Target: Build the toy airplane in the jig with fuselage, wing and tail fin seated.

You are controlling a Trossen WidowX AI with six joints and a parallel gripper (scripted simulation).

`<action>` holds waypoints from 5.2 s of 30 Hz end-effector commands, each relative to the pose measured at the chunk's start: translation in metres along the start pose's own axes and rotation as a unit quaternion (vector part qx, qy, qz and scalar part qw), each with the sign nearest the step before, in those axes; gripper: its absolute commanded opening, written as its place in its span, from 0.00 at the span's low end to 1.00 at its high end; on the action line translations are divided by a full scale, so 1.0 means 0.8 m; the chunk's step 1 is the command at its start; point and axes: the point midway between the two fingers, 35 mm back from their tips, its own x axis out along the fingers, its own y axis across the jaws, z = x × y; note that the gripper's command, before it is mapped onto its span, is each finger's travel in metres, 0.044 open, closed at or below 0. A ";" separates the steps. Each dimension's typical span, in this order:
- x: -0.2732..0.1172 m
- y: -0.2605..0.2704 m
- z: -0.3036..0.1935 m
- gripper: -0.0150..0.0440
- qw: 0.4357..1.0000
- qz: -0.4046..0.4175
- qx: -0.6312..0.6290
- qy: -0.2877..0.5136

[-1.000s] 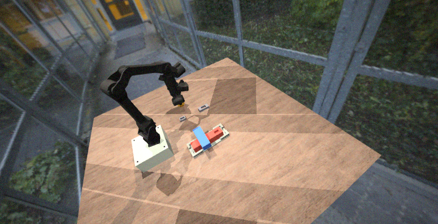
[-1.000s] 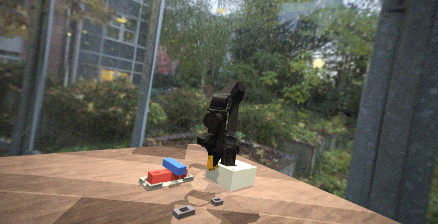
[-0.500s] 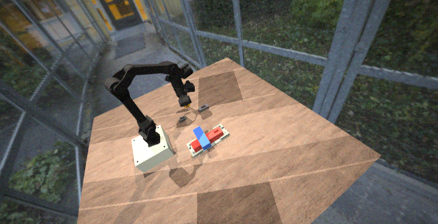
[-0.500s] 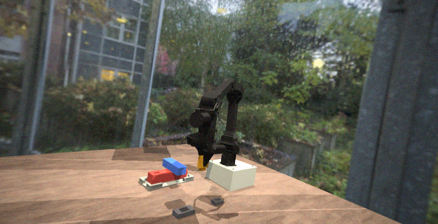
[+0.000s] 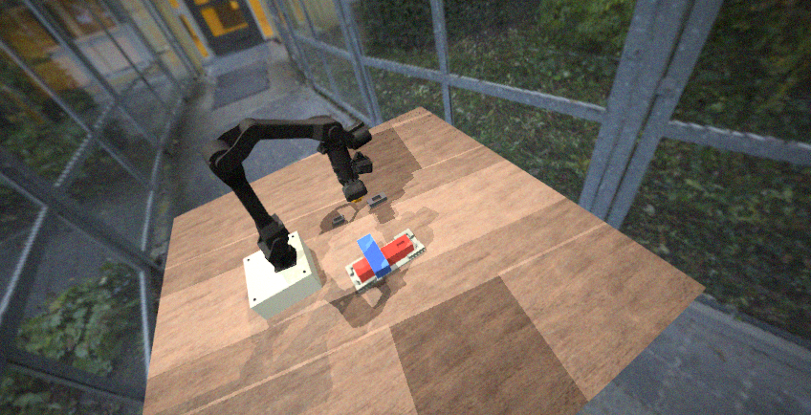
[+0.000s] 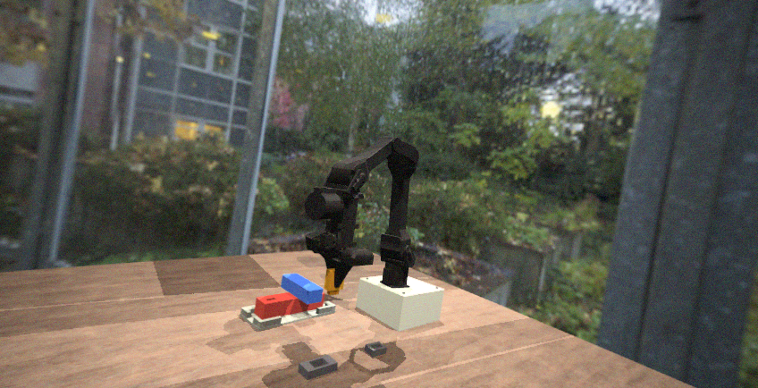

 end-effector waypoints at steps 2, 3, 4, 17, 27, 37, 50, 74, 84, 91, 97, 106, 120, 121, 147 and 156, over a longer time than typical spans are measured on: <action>-0.001 -0.011 0.013 0.25 1.000 0.000 -0.005 -0.007; 0.000 -0.014 0.015 0.25 1.000 -0.001 -0.005 -0.007; 0.000 -0.017 0.016 0.25 1.000 -0.001 -0.006 -0.007; 0.007 -0.058 0.039 0.25 1.000 -0.003 -0.015 -0.008; 0.013 -0.092 0.054 0.25 1.000 -0.005 -0.021 -0.008; 0.020 -0.129 0.064 0.25 1.000 -0.008 -0.028 -0.008; 0.029 -0.179 0.073 0.25 0.999 -0.011 -0.037 -0.007; 0.037 -0.222 0.074 0.36 0.999 -0.014 -0.044 -0.006; 0.037 -0.222 0.074 0.36 0.999 -0.014 -0.044 -0.006; 0.035 -0.223 0.077 0.36 0.999 -0.014 -0.044 -0.006; 0.040 -0.223 0.077 0.36 0.999 -0.014 -0.044 -0.006; 0.059 -0.224 0.078 0.36 0.999 -0.014 -0.044 -0.006; 0.085 -0.224 0.077 0.36 0.999 -0.014 -0.044 -0.006; 0.085 -0.224 0.077 0.36 0.999 -0.014 -0.044 -0.006; 0.084 -0.224 0.077 0.69 0.999 -0.013 -0.041 -0.005; -0.026 -0.221 0.076 0.69 0.999 -0.014 -0.044 -0.006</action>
